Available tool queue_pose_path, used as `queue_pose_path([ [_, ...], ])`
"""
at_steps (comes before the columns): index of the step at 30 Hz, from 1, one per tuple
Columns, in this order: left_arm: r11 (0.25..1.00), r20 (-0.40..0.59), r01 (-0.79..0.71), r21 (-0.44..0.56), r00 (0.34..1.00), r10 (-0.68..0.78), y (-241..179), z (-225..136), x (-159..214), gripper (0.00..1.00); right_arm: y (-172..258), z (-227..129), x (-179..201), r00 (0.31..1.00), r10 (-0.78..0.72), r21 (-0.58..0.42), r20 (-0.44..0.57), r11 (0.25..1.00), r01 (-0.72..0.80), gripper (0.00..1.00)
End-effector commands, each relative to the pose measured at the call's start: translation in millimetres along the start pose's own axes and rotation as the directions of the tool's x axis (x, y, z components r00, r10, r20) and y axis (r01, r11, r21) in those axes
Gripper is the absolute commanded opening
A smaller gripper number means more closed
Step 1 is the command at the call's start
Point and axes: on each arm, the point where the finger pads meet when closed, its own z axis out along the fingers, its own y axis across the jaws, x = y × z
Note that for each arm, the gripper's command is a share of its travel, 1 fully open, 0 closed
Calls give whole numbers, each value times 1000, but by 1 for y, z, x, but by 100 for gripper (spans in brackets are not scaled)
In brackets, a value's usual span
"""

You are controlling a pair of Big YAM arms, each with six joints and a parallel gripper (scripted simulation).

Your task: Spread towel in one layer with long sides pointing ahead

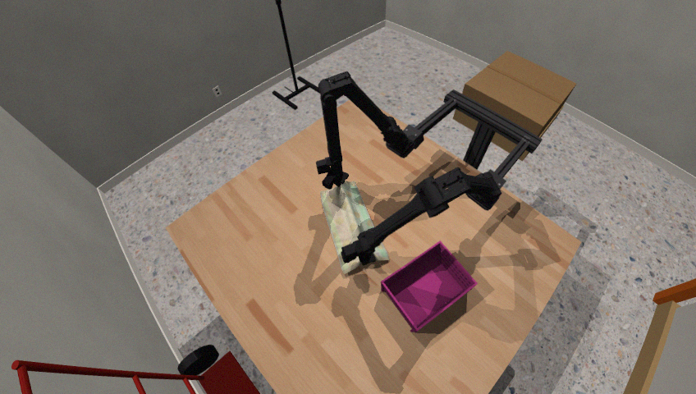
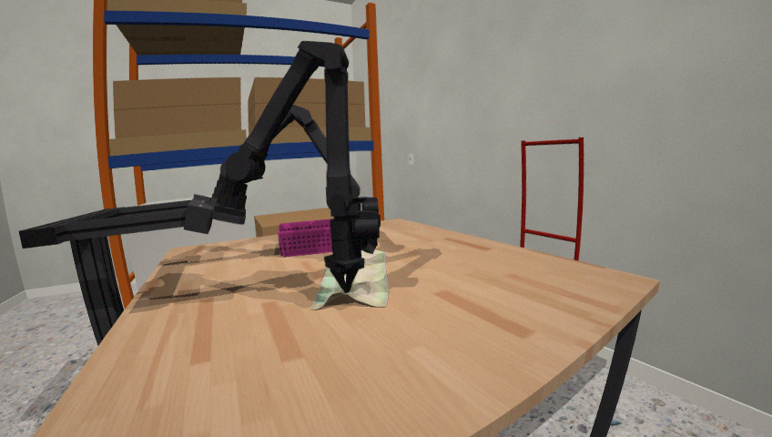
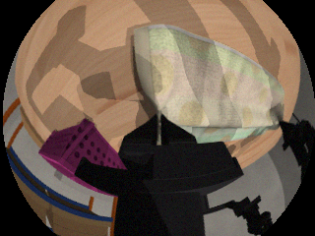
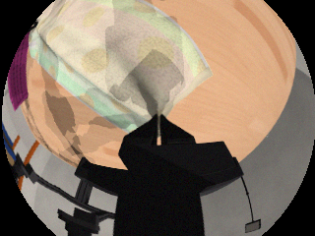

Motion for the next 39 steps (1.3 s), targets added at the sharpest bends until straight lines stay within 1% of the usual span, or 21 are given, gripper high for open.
queue_pose_path([
  [1,996,12,-87,-8,996,87,22,-2,-26,1,7,-8,-3,994,104,37,24,994,-105,1],
  [6,982,12,-190,-9,982,190,32,-6,-47,1,42,-4,12,978,208,23,9,978,-208,1],
  [8,982,12,-190,-9,982,190,32,-6,-47,1,42,-4,12,978,208,23,9,978,-208,1],
  [9,978,24,-207,-13,978,207,35,-13,-55,1,50,-2,16,974,228,18,1,973,-228,1],
  [10,973,13,-229,-10,973,229,35,-7,-55,1,58,-1,20,969,247,15,-7,969,-247,1],
  [19,924,13,-382,-12,924,382,43,-9,-84,1,108,-2,31,917,399,18,-6,917,-399,1],
  [23,891,12,-453,-13,891,453,45,-10,-98,1,133,-3,35,883,469,19,-6,883,-469,1],
  [25,891,12,-453,-13,891,453,45,-10,-98,1,133,-3,35,883,469,19,-6,883,-469,1],
  [29,851,12,-525,-15,851,525,44,-12,-111,1,158,-4,37,844,536,21,-4,844,-536,1],
  [30,835,16,-550,-15,835,550,36,-14,-116,1,164,-4,38,833,553,22,-4,833,-552,1],
  [39,717,16,-696,-22,717,697,23,-19,-142,1,220,-4,35,726,688,27,-1,726,-688,1],
])
